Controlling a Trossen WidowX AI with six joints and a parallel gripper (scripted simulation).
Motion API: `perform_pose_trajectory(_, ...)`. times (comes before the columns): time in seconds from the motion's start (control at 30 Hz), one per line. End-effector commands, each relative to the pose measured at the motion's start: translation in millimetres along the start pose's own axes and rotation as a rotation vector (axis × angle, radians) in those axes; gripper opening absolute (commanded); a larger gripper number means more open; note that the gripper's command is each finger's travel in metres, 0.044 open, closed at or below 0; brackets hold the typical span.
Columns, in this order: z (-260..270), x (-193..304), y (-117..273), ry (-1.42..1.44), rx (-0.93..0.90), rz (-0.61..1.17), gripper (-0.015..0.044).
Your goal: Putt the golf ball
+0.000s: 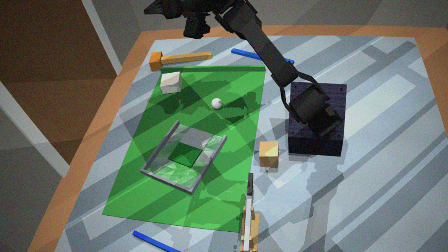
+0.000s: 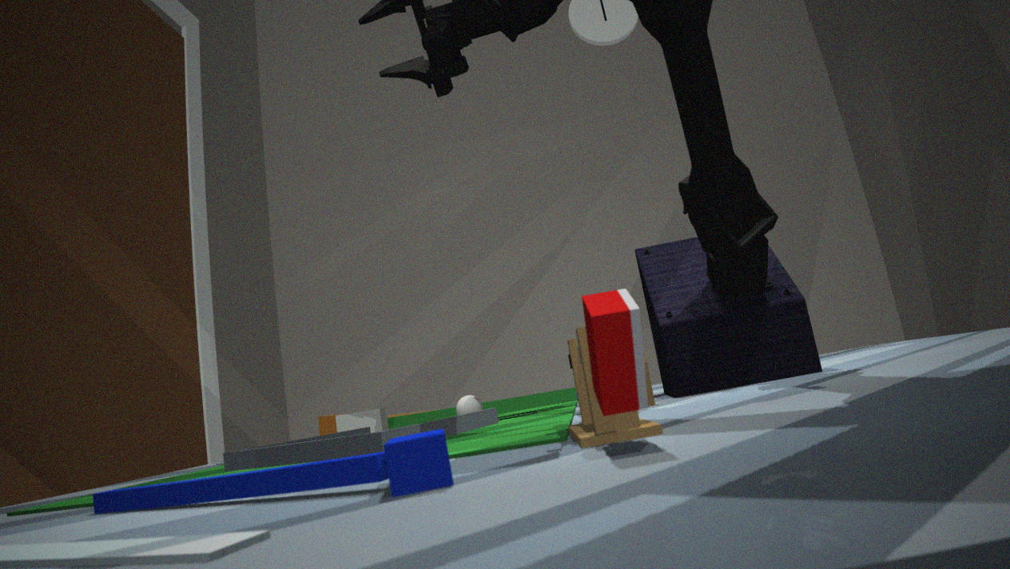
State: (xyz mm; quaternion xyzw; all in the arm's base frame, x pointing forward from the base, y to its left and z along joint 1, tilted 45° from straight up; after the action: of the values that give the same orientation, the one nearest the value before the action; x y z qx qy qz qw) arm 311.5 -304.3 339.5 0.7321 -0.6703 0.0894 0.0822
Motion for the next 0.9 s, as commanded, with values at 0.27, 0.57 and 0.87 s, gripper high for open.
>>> perform_pose_trajectory(0.27,21.7,-104.9,-43.3,-0.338,-0.166,-0.272,0.0440)
perform_pose_trajectory(0.57,44.5,-233.6,-44.0,-0.662,-0.466,-0.571,0.0440)
perform_pose_trajectory(0.87,60.2,-349.0,6.8,-0.902,-0.880,-0.829,0.0440)
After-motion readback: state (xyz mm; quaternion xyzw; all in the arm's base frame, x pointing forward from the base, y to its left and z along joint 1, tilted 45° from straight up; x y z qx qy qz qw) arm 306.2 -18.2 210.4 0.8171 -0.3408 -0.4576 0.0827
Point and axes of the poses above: the point midway between the two fingers, 35 mm back from their tips, its own y axis back along the fingers, its own z axis across the jaws, x = y × z, the point moved 7 cm from there along y, back along the fingers, and after that the axes turned 1 degree about -y, right-handed, at the moved point
